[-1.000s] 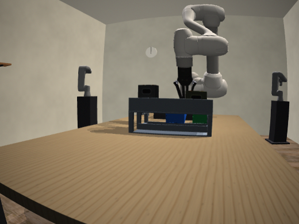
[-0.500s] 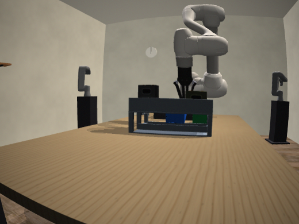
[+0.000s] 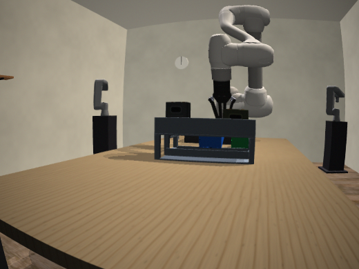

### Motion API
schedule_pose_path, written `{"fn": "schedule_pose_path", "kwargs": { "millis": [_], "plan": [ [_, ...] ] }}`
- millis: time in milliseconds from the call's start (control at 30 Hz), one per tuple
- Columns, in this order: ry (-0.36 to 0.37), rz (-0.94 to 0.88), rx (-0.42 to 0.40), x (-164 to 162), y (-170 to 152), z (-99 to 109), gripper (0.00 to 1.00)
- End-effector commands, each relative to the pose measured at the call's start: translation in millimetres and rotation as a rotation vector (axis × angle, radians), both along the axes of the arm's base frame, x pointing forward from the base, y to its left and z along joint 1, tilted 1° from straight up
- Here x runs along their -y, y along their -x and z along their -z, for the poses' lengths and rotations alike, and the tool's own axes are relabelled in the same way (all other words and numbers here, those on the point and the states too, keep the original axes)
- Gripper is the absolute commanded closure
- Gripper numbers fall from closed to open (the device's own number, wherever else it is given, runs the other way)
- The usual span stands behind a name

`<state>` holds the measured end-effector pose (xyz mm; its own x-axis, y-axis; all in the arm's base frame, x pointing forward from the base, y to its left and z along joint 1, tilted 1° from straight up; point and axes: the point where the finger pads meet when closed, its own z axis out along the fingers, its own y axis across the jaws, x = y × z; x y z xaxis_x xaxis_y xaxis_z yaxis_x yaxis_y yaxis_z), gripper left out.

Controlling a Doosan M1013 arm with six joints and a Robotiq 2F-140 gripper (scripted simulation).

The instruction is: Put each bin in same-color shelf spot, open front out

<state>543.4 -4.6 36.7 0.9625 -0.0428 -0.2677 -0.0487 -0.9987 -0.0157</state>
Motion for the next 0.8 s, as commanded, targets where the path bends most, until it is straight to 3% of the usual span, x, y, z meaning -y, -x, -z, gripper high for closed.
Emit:
{"fn": "schedule_pose_path", "kwargs": {
  "millis": [0, 767],
  "plan": [
    [0.000, 0.000, 0.000, 0.0, 0.0, -0.1, 0.90],
    [0.000, 0.000, 0.000, -0.1, 0.0, 2.2, 0.90]
  ]
}}
